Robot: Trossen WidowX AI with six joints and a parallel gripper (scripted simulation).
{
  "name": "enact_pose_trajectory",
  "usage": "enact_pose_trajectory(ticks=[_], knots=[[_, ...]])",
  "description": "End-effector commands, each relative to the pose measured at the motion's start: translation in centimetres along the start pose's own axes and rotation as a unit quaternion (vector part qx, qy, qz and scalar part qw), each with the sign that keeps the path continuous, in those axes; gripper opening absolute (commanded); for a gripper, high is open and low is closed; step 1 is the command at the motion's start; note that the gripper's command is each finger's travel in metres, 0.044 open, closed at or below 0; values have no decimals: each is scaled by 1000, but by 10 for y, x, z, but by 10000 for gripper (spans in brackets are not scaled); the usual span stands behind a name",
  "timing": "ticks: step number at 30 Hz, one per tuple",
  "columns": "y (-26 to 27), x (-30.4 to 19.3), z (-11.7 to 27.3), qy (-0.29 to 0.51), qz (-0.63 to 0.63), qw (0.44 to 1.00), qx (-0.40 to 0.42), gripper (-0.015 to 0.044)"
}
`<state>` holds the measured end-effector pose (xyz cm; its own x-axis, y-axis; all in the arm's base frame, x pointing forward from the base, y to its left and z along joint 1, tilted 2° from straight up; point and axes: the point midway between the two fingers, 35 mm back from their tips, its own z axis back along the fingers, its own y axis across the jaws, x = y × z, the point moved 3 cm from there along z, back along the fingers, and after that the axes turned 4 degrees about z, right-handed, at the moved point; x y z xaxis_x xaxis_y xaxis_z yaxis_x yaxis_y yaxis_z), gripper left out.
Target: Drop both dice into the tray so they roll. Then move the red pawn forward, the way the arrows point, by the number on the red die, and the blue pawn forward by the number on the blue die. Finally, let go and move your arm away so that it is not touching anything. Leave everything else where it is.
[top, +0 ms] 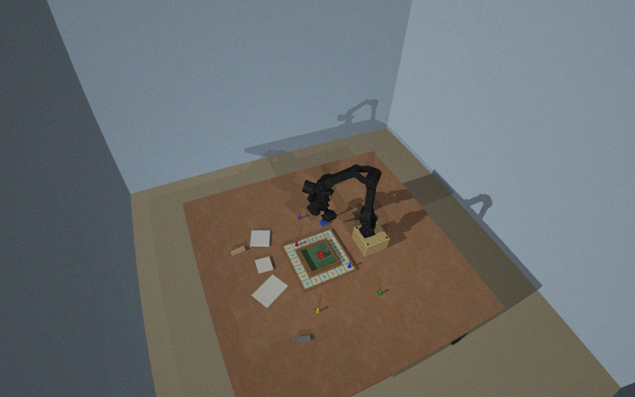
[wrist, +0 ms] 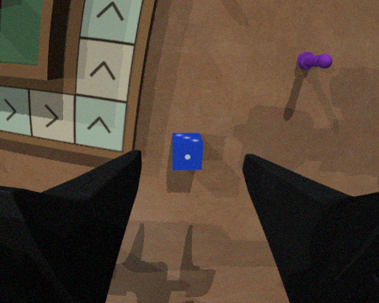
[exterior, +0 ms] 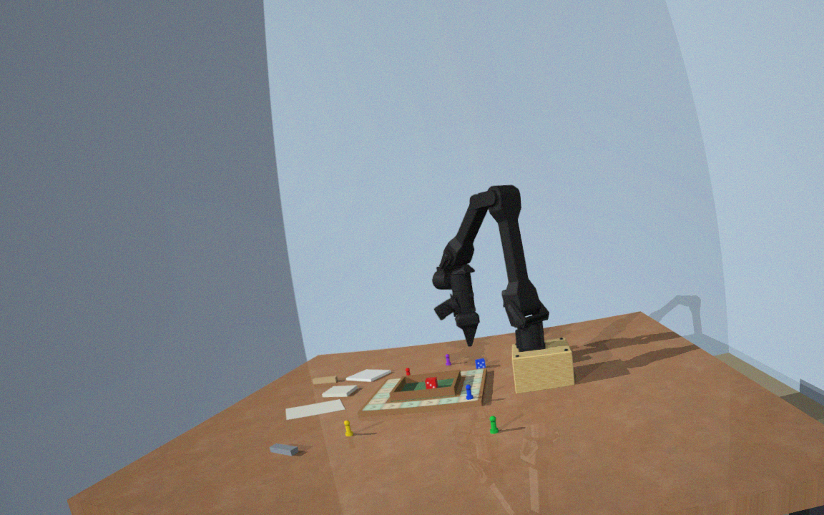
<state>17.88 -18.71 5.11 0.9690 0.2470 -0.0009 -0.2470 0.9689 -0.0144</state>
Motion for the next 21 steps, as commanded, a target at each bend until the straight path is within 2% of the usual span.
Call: enact_pose_trajectory(ticks=[1,21], knots=[[-3,-25,-8,8,18,1000,11,275],[-2,-24,-40,8,18,1000,11,275]])
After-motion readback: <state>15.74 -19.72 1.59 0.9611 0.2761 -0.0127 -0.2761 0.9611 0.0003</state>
